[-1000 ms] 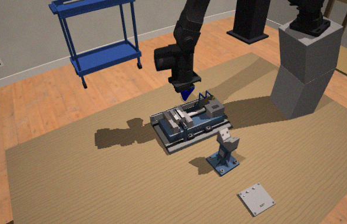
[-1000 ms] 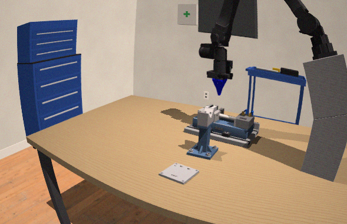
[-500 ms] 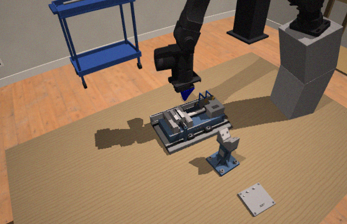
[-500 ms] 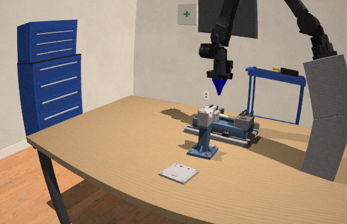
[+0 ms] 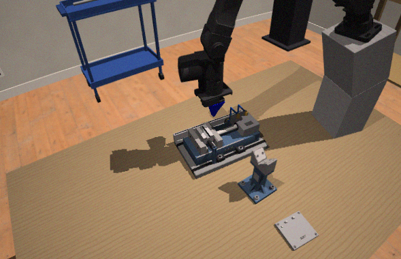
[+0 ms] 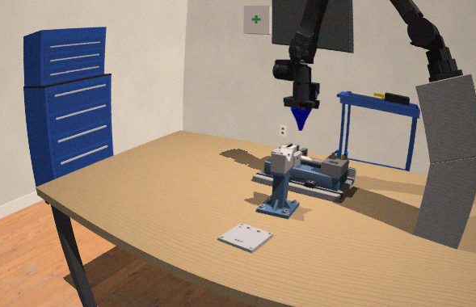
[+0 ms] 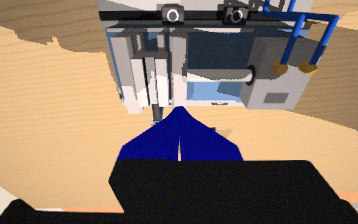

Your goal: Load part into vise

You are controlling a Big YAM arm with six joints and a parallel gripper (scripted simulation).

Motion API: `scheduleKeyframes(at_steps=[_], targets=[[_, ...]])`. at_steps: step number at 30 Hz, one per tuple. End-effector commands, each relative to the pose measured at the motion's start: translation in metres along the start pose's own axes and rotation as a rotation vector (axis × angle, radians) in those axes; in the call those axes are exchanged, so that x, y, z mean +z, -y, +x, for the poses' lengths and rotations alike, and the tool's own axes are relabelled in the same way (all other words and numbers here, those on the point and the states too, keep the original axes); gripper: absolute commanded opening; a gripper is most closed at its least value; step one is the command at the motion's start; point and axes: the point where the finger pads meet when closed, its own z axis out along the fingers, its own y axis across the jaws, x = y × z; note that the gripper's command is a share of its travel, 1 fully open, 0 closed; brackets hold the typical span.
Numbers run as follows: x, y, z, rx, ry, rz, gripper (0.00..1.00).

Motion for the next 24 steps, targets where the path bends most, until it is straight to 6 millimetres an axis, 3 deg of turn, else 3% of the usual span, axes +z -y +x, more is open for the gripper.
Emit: scheduleKeyframes(at_steps=[1, 7, 12, 18, 24], targets=[[-0.011, -0.013, 0.002, 0.001, 0.011, -0.043, 0.0], [-0.008, -0.012, 0.002, 0.001, 0.009, -0.037, 0.0], [0.006, -0.005, 0.003, 0.002, 0.004, -0.013, 0.0], [0.005, -0.018, 0.001, 0.0, 0.009, -0.038, 0.0], [0.014, -0.015, 0.003, 0.0, 0.007, -0.028, 0.0]])
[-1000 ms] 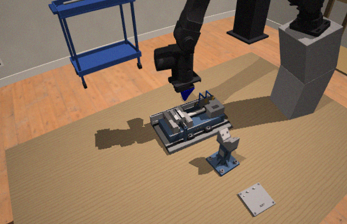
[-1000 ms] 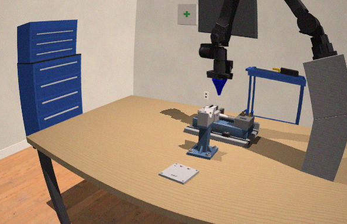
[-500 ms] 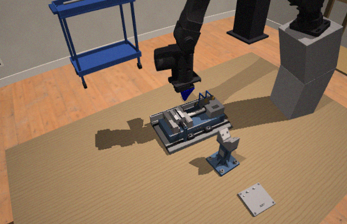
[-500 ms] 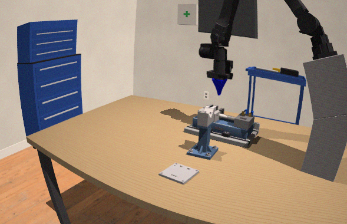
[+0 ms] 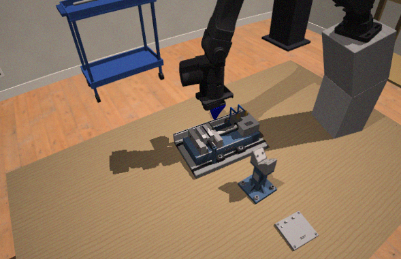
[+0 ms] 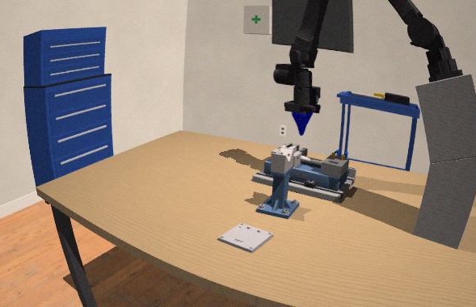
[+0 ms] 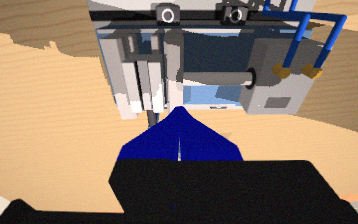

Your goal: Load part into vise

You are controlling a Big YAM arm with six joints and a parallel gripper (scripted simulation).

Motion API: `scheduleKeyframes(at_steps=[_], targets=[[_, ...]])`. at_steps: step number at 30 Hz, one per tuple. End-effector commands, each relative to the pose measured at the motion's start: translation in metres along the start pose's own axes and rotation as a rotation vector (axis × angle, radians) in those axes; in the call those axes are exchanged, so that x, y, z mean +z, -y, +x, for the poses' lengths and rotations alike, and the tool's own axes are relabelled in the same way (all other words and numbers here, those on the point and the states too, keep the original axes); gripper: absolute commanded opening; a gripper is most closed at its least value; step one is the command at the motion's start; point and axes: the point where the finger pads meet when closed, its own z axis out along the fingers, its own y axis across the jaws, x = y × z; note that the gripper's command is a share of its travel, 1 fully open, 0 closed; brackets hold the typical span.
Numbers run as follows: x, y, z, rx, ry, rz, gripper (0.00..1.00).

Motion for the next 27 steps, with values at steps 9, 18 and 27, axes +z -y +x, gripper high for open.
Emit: scheduleKeyframes(at_steps=[9, 18, 27], targets=[[0.014, -0.019, 0.003, -0.002, 0.008, -0.036, 0.0], [0.007, -0.034, 0.0, -0.003, 0.016, -0.077, 0.0], [0.034, -0.019, 0.003, -0.002, 0.008, -0.038, 0.0]])
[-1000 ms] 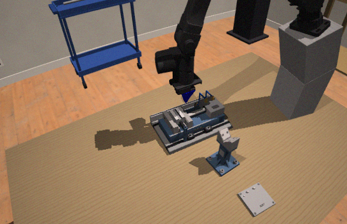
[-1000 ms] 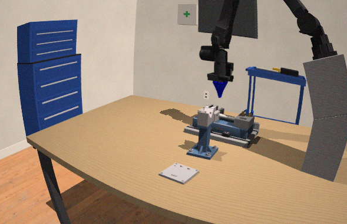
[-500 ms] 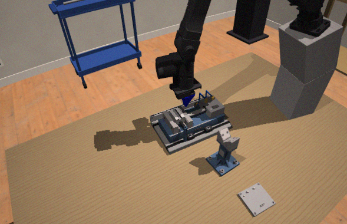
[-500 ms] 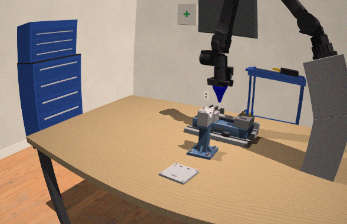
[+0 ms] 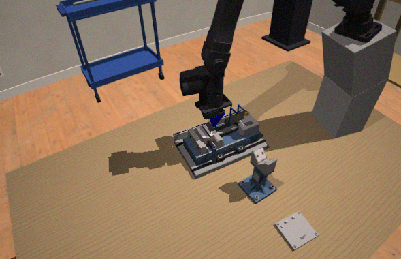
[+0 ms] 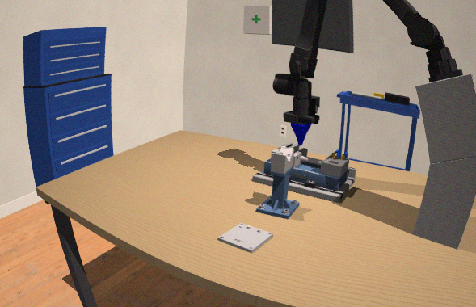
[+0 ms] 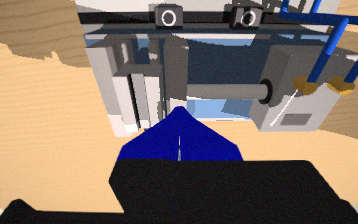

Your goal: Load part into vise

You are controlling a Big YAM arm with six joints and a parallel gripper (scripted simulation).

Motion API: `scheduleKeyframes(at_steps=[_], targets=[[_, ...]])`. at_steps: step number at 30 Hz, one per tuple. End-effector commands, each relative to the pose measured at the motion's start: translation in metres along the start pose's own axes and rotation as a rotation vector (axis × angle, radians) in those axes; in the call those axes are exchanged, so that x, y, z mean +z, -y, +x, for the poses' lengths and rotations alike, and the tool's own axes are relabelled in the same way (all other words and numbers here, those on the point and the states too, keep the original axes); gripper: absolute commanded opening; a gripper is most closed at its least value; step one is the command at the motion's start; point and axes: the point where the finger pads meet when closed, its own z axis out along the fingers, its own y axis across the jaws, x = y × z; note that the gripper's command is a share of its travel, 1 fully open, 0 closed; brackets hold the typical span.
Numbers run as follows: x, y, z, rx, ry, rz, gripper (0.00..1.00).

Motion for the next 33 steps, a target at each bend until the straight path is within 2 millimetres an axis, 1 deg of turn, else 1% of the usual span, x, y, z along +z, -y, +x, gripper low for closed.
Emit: scheduleKeyframes(at_steps=[1, 2, 5, 7, 8, 14, 33], targets=[[-0.0034, -0.0208, 0.0026, -0.002, 0.009, -0.045, 0.0], [-0.0035, -0.0221, 0.0024, -0.002, 0.01, -0.047, 0.0], [0.0061, -0.0149, 0.0038, -0.003, 0.006, -0.029, 0.0], [0.0061, -0.0149, 0.0038, -0.003, 0.006, -0.029, 0.0], [-0.0036, -0.0227, 0.0022, -0.003, 0.01, -0.05, 0.0], [0.0029, -0.0168, 0.0033, -0.003, 0.008, -0.036, 0.0], [0.0029, -0.0169, 0.0033, -0.003, 0.008, -0.036, 0.0]])
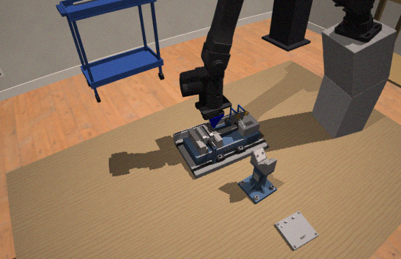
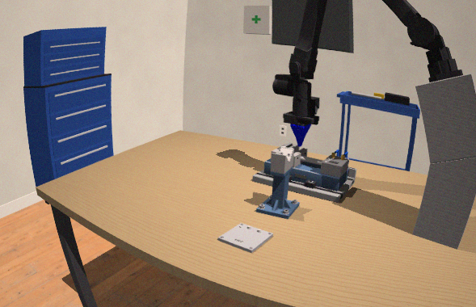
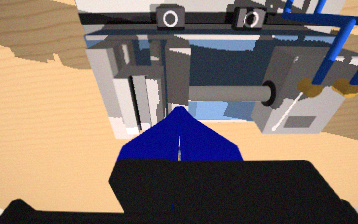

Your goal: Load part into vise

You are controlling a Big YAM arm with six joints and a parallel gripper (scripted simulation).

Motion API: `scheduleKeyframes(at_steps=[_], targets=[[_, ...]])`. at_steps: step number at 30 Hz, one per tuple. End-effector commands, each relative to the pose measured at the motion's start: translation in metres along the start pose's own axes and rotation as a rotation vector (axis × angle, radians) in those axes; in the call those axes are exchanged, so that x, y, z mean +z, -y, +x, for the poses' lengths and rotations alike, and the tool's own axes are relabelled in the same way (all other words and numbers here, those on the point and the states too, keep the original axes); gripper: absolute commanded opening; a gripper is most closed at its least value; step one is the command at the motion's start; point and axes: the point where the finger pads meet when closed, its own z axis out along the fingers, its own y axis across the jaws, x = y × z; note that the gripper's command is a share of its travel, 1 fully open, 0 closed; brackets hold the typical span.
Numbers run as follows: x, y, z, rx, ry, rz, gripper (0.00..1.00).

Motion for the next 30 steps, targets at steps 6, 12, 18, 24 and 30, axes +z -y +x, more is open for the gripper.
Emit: scheduleKeyframes(at_steps=[6, 12, 18, 24, 30], targets=[[-0.0003, -0.0153, 0.0036, -0.003, 0.007, -0.032, 0.0], [-0.0003, -0.0153, 0.0036, -0.003, 0.007, -0.032, 0.0], [-0.0003, -0.0154, 0.0036, -0.003, 0.007, -0.032, 0.0], [0.0005, -0.0176, 0.0039, -0.002, 0.007, -0.033, 0.0], [0.0004, -0.0168, 0.0047, -0.002, 0.005, -0.025, 0.0]])
